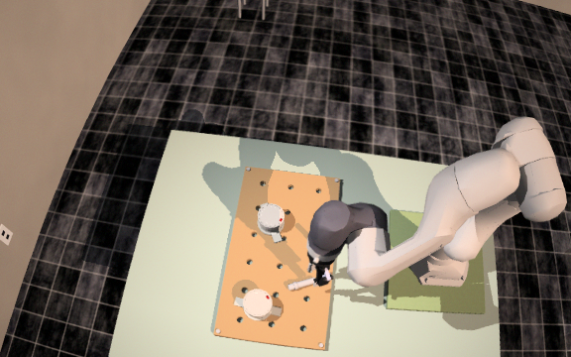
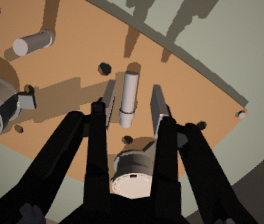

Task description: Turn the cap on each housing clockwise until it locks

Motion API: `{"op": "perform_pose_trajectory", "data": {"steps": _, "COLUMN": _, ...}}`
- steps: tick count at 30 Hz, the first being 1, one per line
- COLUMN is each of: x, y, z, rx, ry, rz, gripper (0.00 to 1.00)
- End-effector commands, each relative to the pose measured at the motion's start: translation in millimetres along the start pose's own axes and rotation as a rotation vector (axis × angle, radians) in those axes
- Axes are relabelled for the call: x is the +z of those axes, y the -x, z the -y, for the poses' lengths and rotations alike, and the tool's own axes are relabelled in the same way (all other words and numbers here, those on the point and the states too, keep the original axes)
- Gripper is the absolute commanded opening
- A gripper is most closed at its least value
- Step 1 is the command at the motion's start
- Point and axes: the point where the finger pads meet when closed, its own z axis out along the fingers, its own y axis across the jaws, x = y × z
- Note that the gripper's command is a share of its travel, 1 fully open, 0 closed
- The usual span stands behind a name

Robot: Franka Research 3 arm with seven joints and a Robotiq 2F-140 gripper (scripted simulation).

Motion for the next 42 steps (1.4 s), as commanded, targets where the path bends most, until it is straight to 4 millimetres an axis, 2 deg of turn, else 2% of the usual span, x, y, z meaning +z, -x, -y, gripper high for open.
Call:
{"op": "perform_pose_trajectory", "data": {"steps": 1, "x": 6, "y": 3, "z": 3, "rx": 0.008, "ry": -0.007, "rz": 0.01, "gripper": 0.36}}
{"op": "perform_pose_trajectory", "data": {"steps": 25, "x": 40, "y": 4, "z": 4, "rx": 0.008, "ry": -0.007, "rz": 0.01, "gripper": 0.36}}
{"op": "perform_pose_trajectory", "data": {"steps": 42, "x": 52, "y": 4, "z": 4, "rx": 0.008, "ry": -0.007, "rz": 0.01, "gripper": 0.36}}
